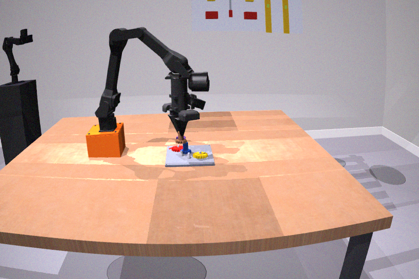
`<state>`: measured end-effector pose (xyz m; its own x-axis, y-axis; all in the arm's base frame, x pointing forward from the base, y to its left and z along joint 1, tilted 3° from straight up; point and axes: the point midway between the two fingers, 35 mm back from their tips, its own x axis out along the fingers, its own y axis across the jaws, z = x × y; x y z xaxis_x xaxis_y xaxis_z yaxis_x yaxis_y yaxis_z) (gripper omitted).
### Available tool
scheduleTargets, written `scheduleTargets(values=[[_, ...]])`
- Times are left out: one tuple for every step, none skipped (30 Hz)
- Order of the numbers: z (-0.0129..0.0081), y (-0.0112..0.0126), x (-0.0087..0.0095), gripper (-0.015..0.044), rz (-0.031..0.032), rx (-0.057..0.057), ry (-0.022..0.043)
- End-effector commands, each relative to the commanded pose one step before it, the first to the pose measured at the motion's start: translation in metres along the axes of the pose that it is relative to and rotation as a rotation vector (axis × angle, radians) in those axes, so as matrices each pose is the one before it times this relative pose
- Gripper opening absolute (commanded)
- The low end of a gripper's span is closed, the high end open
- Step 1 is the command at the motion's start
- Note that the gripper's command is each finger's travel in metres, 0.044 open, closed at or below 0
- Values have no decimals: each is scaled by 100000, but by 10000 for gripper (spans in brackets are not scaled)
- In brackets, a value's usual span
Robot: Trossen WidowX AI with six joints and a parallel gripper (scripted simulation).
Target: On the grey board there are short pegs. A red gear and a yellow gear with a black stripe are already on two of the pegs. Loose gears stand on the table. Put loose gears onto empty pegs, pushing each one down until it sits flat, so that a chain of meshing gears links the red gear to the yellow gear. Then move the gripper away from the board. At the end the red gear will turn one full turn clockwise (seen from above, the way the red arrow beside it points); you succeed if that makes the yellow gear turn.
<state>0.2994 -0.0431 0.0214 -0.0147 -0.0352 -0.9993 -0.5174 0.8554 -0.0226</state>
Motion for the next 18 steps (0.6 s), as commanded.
scheduleTargets(values=[[-46,-58,-15,0,-405,-11742,294],[0,1,-1,0,1,-2926,0],[0,1,-1,0,1,-2926,0],[1,1,-1,0,1,-2926,0],[1,0,-1,0,1,-2927,0],[1,0,-1,0,1,-2927,0],[1,0,-1,0,1,-2927,0],[1,0,-1,0,1,-2927,0],[1,0,-1,0,1,-2927,0],[1,0,-1,0,1,-2928,0],[1,0,-1,0,1,-2928,0],[1,0,-1,0,1,-2928,0],[1,0,-1,0,1,-2929,0],[1,0,-1,0,1,-2929,0],[1,0,-1,0,1,-2930,0],[1,0,-1,0,1,-2930,0],[1,0,-1,0,1,-2929,0],[1,0,-1,0,1,-2380,0]])
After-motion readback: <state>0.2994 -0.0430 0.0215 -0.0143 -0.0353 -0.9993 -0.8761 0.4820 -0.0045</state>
